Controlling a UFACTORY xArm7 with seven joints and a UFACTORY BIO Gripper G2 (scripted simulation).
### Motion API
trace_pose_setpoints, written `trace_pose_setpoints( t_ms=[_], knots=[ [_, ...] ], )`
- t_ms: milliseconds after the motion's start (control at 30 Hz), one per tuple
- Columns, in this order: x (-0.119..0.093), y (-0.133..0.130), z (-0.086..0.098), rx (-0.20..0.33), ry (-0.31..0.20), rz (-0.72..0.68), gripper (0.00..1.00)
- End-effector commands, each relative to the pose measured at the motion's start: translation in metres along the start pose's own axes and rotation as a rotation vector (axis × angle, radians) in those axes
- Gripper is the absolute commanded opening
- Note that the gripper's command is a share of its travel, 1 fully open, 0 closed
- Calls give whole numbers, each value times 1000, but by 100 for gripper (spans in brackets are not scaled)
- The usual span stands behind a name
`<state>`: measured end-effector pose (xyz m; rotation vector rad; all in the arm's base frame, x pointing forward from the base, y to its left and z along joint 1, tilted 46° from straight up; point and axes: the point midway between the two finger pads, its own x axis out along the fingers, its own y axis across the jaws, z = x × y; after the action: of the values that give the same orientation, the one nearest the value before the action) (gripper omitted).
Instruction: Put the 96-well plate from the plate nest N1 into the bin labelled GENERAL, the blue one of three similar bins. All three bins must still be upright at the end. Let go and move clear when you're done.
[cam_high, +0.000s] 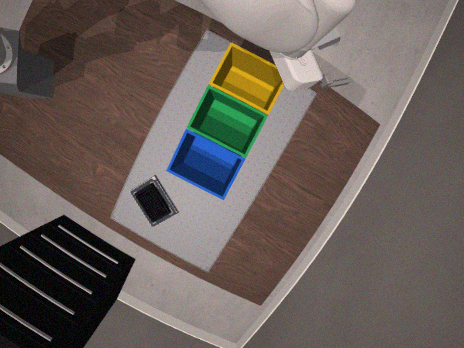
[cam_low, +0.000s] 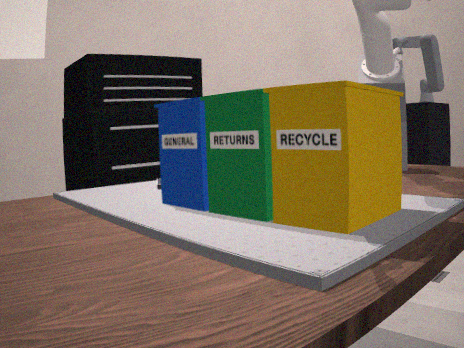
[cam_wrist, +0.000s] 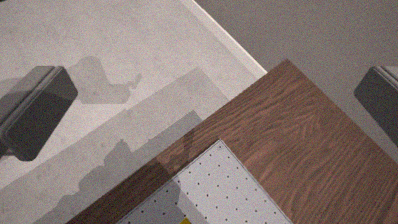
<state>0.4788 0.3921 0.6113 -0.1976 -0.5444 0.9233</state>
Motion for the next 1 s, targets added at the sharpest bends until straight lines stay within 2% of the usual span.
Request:
trace_pose_setpoints(
  t_ms=[0, 533, 567, 667, 800, 867, 967],
  knots=[
    [0, -1, 3, -2, -4, -1, 100],
    [0, -1, 3, -2, -4, -1, 100],
    [-4, -2, 1, 9, -15, -31, 37],
    [-17, -7, -5, 87, -71, -29, 37],
    [-28, -12, -11, 92, -74, -30, 37],
    [-37, -15, -15, 135, -111, -57, 37],
    [-45, -19, -18, 135, -111, -57, 37]
  ],
)
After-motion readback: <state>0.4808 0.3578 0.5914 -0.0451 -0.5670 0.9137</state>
